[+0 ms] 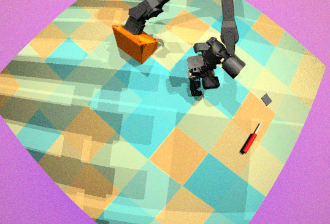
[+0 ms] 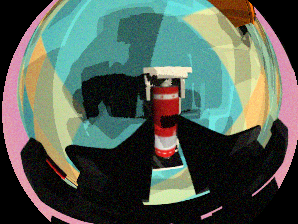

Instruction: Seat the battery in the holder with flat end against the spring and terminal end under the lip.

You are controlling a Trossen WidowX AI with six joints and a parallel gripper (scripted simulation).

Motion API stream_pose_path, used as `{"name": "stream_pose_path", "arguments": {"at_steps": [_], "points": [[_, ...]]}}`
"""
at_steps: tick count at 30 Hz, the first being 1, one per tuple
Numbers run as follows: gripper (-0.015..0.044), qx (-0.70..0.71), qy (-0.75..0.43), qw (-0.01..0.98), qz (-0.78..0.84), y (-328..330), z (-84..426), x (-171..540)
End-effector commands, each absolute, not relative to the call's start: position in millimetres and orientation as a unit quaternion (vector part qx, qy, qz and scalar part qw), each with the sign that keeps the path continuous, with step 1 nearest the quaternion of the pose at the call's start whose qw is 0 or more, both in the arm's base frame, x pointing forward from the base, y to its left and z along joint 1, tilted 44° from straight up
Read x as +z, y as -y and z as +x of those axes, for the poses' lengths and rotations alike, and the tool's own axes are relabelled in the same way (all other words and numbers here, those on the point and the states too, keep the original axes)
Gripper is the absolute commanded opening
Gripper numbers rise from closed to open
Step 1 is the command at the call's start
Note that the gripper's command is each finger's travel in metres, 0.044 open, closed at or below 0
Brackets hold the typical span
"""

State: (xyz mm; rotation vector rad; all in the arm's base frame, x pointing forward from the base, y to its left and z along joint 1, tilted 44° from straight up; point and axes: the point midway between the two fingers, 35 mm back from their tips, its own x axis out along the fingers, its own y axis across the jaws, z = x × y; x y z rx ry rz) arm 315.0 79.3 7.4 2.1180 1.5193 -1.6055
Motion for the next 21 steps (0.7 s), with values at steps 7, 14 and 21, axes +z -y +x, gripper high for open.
{"name": "stream_pose_path", "arguments": {"at_steps": [7, 14, 21], "points": [[0.0076, -0.513, -0.5, 0.037, 0.697, -80.7, 314.9, 9.0], [0.0076, -0.512, -0.499, 0.036, 0.698, -77.7, 310.1, 5.0], [0.0076, -0.512, -0.498, 0.035, 0.699, -75.7, 306.4, 1.9]]}}
